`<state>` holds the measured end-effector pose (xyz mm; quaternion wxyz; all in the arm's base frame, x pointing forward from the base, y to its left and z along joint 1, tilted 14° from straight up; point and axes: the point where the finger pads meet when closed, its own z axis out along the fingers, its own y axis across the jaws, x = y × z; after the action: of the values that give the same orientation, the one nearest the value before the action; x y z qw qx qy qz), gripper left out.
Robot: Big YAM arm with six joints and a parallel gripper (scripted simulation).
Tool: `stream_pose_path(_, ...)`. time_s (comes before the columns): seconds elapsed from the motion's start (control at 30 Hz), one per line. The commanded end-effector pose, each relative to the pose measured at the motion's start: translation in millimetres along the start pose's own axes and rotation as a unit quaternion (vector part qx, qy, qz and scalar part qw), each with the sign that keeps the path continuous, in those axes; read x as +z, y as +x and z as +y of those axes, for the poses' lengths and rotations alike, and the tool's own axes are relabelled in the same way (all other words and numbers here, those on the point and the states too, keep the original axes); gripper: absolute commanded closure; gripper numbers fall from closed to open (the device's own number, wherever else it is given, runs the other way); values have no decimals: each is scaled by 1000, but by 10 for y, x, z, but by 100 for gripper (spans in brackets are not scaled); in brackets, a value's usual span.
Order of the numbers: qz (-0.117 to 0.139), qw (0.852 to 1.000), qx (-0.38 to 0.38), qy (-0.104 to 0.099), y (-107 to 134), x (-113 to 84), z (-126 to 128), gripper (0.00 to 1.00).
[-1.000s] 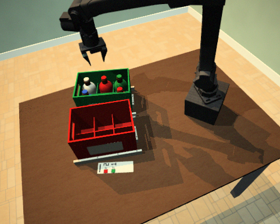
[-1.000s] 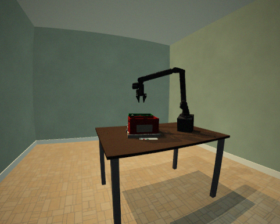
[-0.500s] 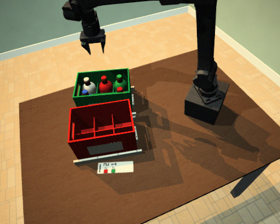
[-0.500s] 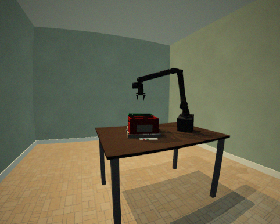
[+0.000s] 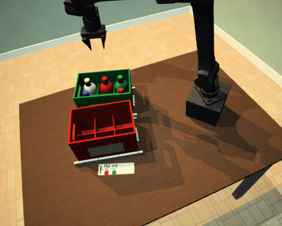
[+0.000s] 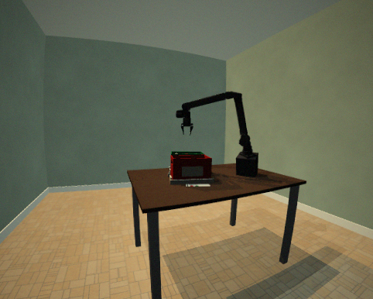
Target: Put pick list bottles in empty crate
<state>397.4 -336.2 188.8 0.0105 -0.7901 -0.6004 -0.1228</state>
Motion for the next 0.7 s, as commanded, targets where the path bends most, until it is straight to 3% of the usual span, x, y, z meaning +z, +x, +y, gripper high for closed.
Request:
stream_pose_path(0.0, -11, 1000, -20, -21, 35, -221, 208, 39)
stream_pose_path(0.67, -9, 1000, -18, -17, 17, -146, 229, 39)
